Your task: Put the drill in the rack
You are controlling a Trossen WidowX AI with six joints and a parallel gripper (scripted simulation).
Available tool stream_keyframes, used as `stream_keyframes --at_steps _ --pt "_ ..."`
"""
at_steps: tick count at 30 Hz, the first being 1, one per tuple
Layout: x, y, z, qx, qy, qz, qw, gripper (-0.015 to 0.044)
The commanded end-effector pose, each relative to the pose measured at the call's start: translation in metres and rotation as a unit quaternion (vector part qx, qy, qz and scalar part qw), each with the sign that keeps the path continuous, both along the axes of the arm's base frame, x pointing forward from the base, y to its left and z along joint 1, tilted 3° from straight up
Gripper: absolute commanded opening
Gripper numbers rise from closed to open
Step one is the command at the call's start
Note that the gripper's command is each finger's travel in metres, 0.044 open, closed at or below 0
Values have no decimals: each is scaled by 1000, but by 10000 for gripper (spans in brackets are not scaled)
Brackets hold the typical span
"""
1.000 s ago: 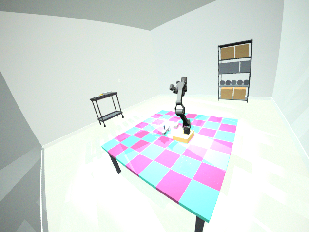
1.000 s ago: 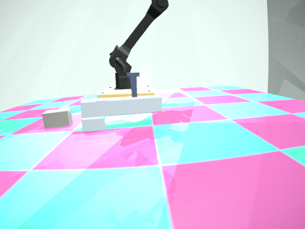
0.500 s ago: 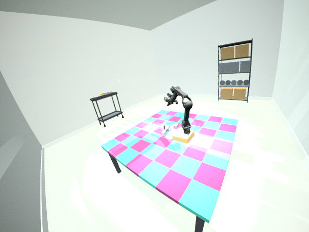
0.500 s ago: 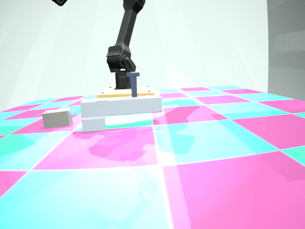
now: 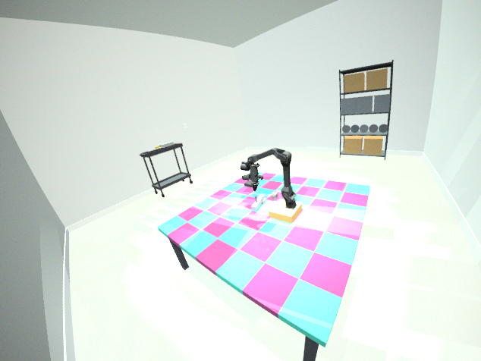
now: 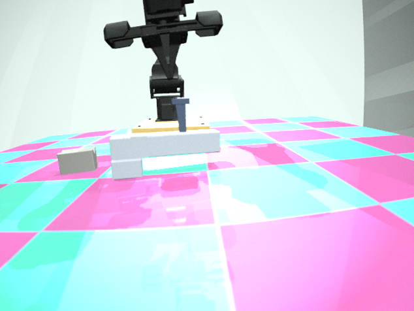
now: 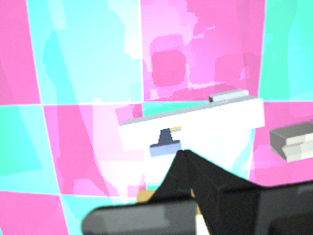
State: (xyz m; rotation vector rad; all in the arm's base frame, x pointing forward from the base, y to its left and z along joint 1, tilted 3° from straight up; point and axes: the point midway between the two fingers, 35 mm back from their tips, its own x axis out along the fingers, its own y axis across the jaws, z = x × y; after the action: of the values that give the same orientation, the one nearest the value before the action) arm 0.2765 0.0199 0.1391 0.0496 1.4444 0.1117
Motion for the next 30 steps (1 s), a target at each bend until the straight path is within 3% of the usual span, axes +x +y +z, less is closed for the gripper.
stream_keyframes --at_steps 1,30 --pt "-7 16 -21 -37 31 55 997 0" --pt "-4 17 -39 -37 31 55 997 0"
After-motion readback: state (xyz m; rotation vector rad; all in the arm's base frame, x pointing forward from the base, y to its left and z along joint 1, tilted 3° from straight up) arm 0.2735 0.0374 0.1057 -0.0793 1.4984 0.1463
